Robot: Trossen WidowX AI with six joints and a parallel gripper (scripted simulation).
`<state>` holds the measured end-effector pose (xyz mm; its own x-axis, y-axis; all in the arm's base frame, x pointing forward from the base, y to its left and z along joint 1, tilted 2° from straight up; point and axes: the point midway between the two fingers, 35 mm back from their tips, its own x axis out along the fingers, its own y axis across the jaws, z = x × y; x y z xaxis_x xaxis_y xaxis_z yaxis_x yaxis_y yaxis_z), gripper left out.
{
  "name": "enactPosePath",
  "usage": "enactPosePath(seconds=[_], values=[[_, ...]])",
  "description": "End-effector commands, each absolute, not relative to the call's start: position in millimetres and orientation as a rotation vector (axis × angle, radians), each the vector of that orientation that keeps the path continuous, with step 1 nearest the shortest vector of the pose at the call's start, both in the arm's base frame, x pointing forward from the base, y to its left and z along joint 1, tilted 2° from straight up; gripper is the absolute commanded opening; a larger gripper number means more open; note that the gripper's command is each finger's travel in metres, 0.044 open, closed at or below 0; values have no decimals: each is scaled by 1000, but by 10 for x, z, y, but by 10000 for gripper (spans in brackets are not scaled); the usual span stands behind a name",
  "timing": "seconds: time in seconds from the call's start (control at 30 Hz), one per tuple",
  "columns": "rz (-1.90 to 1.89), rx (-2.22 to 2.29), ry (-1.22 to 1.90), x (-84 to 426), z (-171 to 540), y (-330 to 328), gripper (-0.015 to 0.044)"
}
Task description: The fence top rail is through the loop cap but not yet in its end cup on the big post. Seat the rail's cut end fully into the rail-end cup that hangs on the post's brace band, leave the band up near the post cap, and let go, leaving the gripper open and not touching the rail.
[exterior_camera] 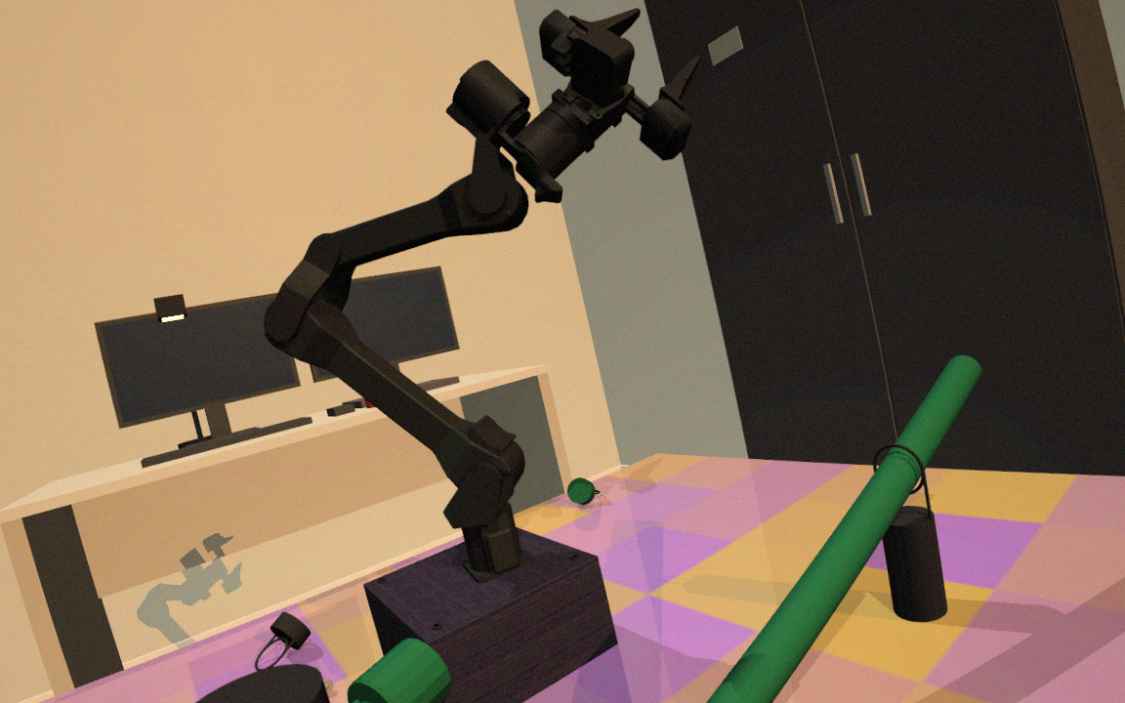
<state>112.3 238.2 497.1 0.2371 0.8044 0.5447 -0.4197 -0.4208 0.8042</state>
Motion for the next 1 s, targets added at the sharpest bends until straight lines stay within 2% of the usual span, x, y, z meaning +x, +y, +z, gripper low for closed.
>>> enactPosePath(seconds=[0.0, 0.03, 0.27, 0.53, 0.73, 0.97], values=[[1422, 1424, 385, 1146, 4955, 2388, 426], [1387, 1399, 377, 1215, 4906, 2406, 440], [939, 1027, 339, 2111, 4143, 2378, 440], [503, 564, 467, 2838, 3145, 1797, 440], [262, 233, 676, 3005, 2441, 1124, 440], [116, -63, 983, 2798, 1851, 390, 440]])
